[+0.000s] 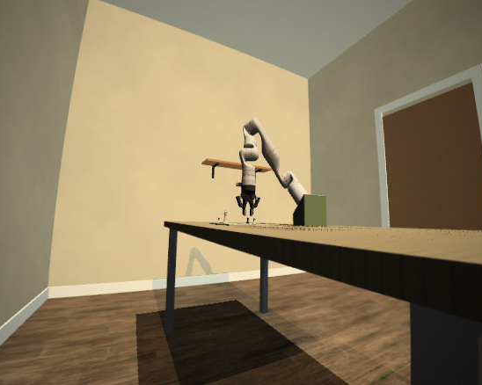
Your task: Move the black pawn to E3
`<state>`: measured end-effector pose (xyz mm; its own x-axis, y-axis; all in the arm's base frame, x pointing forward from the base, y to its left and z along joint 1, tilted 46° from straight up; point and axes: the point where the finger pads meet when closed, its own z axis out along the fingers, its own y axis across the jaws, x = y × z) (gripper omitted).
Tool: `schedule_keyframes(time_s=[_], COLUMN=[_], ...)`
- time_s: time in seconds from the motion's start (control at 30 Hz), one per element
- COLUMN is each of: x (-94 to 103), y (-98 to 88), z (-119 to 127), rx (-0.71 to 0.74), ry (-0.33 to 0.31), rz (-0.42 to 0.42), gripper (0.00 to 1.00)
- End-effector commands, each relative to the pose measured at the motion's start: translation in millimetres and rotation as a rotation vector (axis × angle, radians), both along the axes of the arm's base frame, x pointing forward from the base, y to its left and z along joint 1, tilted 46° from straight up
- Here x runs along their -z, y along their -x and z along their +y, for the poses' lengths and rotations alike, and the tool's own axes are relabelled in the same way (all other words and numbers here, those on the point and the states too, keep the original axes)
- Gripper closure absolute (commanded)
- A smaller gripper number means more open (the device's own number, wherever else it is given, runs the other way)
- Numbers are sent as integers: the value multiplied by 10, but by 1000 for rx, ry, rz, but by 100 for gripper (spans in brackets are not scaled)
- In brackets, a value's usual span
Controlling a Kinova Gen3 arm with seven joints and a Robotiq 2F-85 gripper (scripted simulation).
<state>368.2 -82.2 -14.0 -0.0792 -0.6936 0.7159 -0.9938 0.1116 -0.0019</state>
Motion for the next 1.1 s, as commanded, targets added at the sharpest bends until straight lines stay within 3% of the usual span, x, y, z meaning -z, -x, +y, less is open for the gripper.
schedule_keyframes(time_s=[0.0,1.07], x=[-2,230], y=[-5,21], z=[7,-229], rx=[-1,-1], ry=[-1,-1], rz=[-1,-1], gripper=[66,66])
